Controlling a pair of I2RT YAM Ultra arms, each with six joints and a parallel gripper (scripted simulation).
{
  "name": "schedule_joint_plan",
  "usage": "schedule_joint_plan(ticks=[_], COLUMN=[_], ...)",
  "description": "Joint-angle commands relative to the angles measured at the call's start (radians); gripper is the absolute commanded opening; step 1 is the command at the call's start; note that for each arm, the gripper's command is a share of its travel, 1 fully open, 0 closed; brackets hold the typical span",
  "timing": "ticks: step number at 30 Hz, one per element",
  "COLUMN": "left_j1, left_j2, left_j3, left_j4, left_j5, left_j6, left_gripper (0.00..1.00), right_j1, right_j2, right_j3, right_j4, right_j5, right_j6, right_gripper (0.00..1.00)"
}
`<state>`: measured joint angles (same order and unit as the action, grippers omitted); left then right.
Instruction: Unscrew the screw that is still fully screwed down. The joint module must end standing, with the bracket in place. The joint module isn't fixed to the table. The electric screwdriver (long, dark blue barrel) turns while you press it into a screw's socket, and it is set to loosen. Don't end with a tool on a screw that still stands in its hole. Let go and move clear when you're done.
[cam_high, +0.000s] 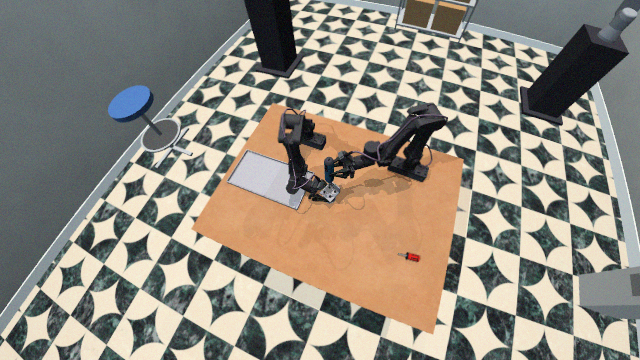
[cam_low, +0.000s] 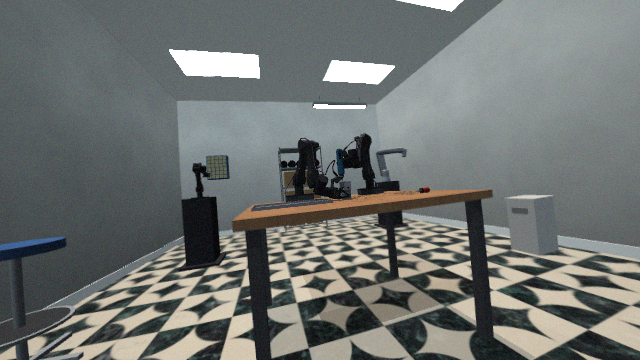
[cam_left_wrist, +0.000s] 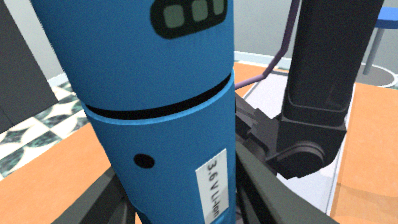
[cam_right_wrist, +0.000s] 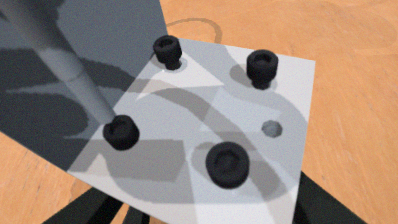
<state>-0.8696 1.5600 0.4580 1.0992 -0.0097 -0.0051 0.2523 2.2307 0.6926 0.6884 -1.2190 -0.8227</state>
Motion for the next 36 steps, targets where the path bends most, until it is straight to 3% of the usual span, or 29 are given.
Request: schedule_joint_plan(ticks=[1, 36], left_j1=[-0.001, 0.008], left_j2=[-0.014, 0.013], left_j3=[0.004, 0.009], left_j4=[0.11, 0.147], left_j5=[-0.003, 0.005], left_j6=[0.005, 0.006], left_gripper=[0.42, 0.42], right_j1=[0.001, 0.001], right_j2=[-0.01, -0.01], right_j3=[0.009, 0.009], right_j4=[-0.002, -0.002], right_j5=[-0.007, -0.007], right_j6=[0.001, 0.001], right_gripper=[0.59, 0.59])
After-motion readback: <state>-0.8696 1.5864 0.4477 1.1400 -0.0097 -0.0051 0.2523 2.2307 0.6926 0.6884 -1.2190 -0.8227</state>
